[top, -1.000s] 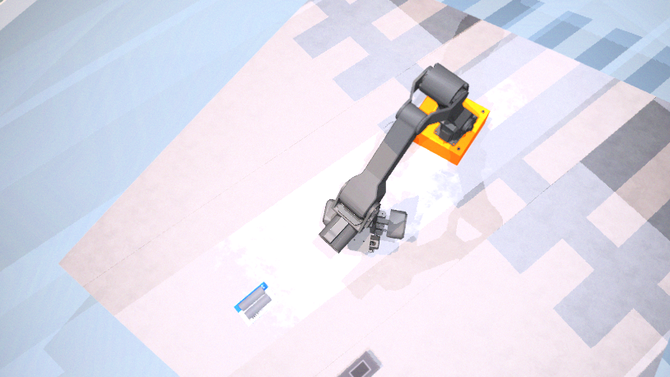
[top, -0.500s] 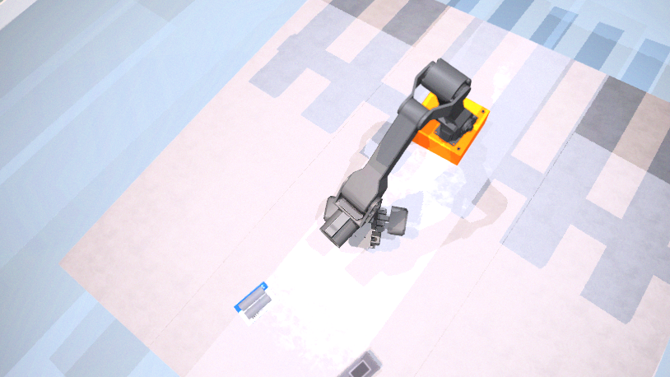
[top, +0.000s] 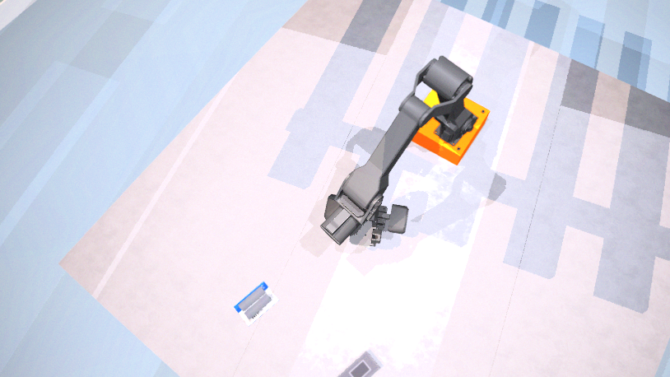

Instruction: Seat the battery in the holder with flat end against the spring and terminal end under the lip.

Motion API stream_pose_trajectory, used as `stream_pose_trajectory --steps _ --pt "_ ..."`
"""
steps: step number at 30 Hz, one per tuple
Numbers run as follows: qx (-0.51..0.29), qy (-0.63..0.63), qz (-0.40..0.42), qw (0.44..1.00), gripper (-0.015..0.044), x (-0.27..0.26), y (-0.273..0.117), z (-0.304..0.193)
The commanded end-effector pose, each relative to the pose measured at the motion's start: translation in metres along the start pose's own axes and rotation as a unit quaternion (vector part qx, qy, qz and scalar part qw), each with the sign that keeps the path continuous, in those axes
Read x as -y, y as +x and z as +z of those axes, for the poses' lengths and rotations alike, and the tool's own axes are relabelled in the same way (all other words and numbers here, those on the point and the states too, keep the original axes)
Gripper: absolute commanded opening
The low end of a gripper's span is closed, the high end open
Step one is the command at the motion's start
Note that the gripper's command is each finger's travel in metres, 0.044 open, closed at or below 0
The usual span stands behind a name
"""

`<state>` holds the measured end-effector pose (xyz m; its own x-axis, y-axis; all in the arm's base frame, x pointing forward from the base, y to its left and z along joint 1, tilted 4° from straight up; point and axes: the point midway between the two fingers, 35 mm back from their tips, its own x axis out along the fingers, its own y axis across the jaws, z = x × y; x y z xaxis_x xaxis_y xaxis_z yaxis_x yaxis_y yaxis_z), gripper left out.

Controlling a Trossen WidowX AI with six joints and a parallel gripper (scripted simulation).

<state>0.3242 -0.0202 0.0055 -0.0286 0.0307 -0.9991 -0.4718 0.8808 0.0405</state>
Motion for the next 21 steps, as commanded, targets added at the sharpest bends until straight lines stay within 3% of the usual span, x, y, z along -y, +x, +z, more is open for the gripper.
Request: stream_pose_trajectory --steps 1,5,9,21 --pt "0.000 -0.001 0.000 1.000 0.0062 -0.001 0.000 0.000" --pt "0.000 -0.001 0.000 1.000 0.0062 -0.001 0.000 -0.001" --pt "0.000 -0.001 0.000 1.000 0.0164 -0.001 0.000 -0.001" --pt "0.000 0.000 0.000 1.000 0.0164 -0.001 -0.015 -0.002"
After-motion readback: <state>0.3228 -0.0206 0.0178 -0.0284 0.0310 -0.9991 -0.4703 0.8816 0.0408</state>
